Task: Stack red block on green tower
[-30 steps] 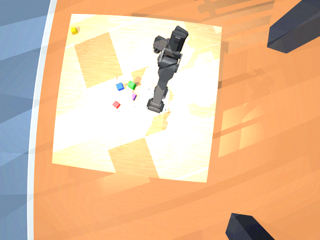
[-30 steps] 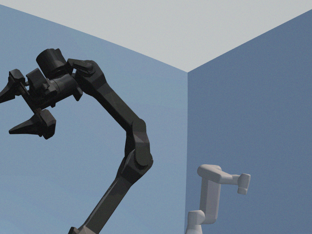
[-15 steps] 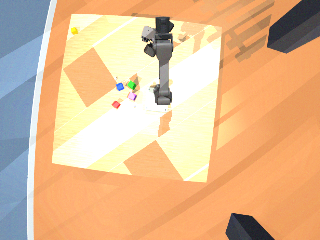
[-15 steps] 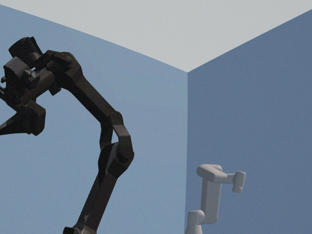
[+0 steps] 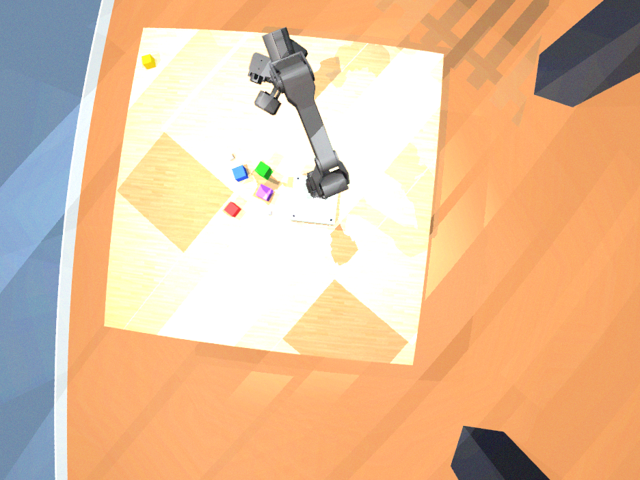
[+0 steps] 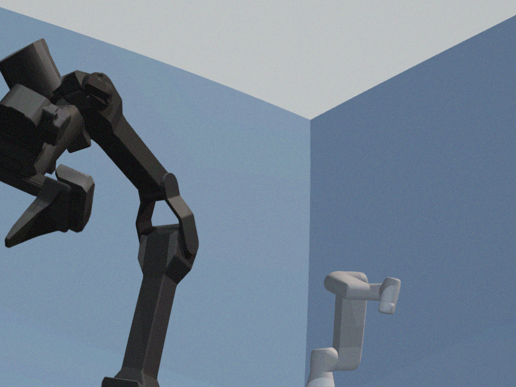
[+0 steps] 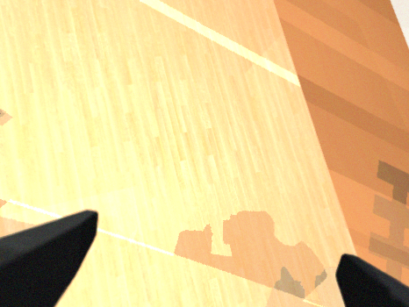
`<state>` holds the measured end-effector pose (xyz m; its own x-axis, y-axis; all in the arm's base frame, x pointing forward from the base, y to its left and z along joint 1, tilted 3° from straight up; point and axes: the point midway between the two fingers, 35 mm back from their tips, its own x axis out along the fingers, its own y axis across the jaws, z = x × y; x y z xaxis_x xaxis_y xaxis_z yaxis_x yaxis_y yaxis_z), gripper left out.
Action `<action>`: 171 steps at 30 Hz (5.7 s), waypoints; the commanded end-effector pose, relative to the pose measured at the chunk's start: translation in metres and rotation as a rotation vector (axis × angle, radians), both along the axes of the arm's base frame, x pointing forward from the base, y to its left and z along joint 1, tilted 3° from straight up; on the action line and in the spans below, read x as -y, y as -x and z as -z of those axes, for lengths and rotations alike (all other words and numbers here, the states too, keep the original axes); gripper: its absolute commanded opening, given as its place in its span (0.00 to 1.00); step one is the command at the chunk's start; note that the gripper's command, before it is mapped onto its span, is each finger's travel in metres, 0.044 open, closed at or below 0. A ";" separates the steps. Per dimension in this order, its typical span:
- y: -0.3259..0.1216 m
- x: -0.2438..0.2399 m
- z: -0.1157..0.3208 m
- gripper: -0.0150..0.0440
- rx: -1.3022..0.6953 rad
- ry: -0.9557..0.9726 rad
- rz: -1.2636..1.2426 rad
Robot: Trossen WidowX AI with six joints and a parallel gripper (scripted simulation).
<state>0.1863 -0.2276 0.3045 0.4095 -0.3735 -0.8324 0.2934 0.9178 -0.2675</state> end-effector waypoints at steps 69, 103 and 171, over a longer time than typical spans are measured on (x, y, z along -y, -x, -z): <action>-0.138 -0.375 0.253 1.00 -0.402 -0.473 0.209; -0.136 -0.375 0.325 1.00 -0.402 -0.473 0.209; -0.137 -0.371 0.218 0.25 -0.402 -0.473 0.209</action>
<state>0.3219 0.1436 0.0781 -0.0164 0.0318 -0.9994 0.4427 0.8964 0.0212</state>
